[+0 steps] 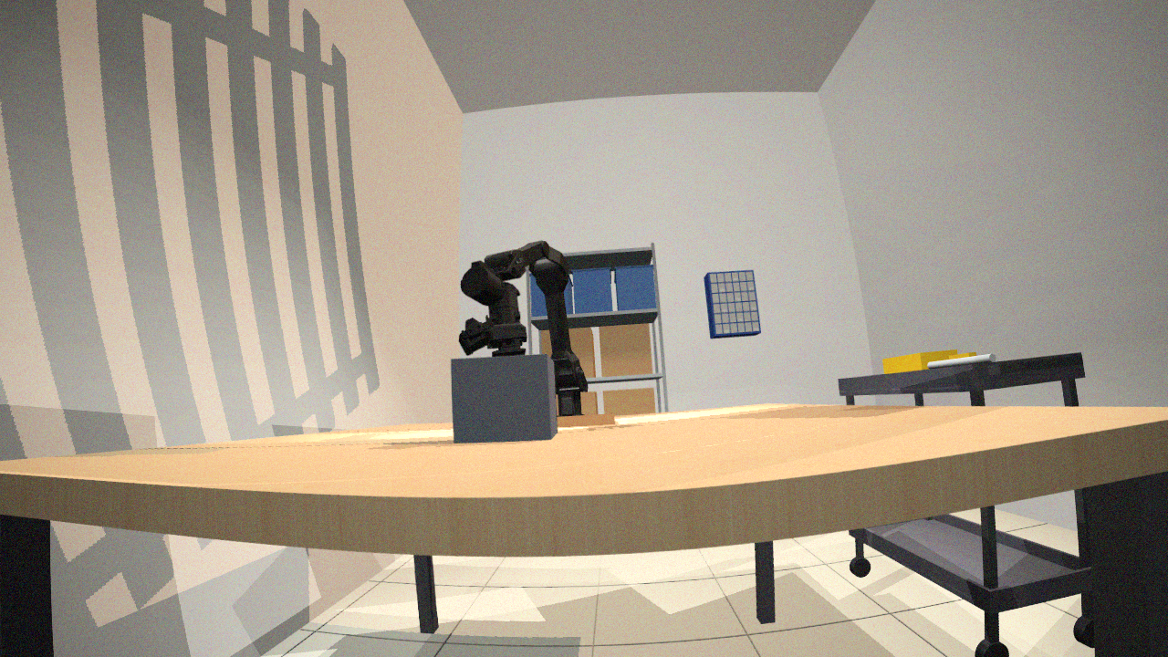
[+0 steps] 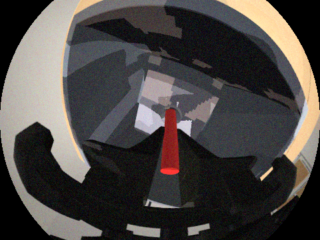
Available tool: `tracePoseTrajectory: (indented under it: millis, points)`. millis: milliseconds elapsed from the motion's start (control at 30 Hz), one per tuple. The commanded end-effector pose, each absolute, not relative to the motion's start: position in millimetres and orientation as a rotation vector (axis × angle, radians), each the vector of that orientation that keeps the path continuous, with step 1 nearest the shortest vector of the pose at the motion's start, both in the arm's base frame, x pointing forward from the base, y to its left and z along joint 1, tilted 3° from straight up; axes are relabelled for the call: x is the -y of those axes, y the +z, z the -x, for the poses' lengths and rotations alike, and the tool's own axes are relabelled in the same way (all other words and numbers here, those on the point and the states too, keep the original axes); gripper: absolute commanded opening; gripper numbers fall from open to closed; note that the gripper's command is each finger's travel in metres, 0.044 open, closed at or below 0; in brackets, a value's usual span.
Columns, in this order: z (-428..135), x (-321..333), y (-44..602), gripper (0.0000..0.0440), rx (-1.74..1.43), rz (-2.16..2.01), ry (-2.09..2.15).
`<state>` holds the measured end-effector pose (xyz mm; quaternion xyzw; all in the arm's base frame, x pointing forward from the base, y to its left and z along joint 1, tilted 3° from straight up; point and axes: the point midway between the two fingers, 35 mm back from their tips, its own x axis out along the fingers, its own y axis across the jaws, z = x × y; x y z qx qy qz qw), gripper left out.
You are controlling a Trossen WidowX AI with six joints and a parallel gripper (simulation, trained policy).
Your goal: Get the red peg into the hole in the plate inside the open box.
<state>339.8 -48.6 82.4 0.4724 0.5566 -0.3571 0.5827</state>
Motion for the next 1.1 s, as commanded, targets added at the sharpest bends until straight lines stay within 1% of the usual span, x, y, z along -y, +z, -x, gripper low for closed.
tracePoseTrajectory:
  millis: [0, 100, 167, 833, 933, 967, 1067]
  points:
    - [-339.4, 48.3, 71.9, 0.0040, -1.325, -1.079, -0.832]
    - [-338.1, 47.7, 67.6, 0.0108, -1.350, -1.069, -0.835]
    - [-337.6, 47.4, 66.5, 0.0135, -1.363, -1.066, -0.836]
    - [-358.5, 60.6, 106.4, 0.0131, -1.355, -1.179, -0.721]
    - [-362.1, 61.1, 114.0, 0.0143, -1.350, -1.205, -0.690]
    - [-363.3, 61.3, 116.3, 0.0155, -1.348, -1.214, -0.679]
    - [-366.5, 61.2, 123.0, 0.0172, -1.345, -1.243, -0.646]
